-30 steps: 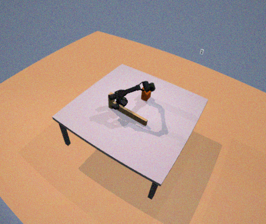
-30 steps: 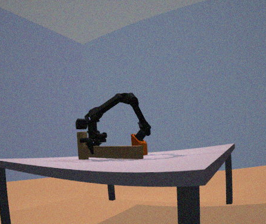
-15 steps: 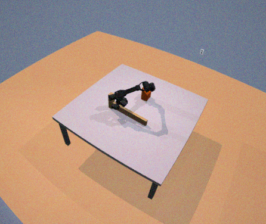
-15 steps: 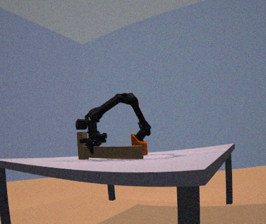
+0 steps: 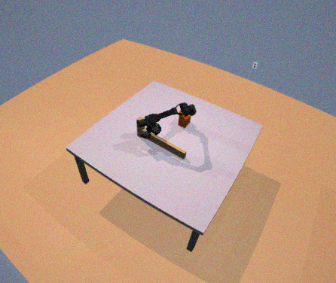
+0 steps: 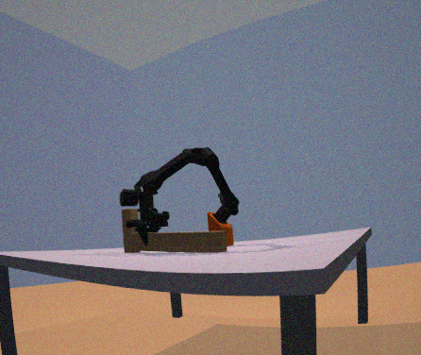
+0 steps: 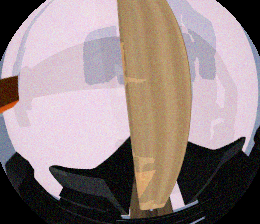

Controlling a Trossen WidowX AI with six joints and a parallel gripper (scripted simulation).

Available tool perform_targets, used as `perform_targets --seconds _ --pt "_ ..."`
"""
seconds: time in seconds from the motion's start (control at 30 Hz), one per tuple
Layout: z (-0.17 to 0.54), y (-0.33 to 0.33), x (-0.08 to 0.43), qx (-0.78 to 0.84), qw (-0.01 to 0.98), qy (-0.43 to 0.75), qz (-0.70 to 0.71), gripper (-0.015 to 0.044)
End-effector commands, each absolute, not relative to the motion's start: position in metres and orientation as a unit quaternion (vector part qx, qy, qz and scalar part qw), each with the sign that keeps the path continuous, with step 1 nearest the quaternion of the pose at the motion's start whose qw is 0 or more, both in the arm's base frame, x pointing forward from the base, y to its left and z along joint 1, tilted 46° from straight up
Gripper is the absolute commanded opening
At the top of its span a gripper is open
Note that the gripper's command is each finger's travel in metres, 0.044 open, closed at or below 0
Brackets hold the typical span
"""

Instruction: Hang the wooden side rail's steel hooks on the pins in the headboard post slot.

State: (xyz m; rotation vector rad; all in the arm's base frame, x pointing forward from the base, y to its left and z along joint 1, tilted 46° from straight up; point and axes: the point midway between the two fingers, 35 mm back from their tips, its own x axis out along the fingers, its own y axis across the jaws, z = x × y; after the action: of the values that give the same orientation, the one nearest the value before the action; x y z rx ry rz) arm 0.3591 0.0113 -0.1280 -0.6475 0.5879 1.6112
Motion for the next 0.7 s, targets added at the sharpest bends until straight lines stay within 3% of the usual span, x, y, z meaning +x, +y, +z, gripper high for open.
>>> perform_targets --seconds 0.0,0.37,0.67 --pt "-0.1288 0.0092 0.3595 -0.283 0.609 0.257 0.695 0.0" --pt "-0.13 0.0104 0.3594 -0.282 0.609 0.257 0.695 0.0" --pt "-0.1288 0.0116 0.3587 -0.28 0.609 0.255 0.697 0.0236"
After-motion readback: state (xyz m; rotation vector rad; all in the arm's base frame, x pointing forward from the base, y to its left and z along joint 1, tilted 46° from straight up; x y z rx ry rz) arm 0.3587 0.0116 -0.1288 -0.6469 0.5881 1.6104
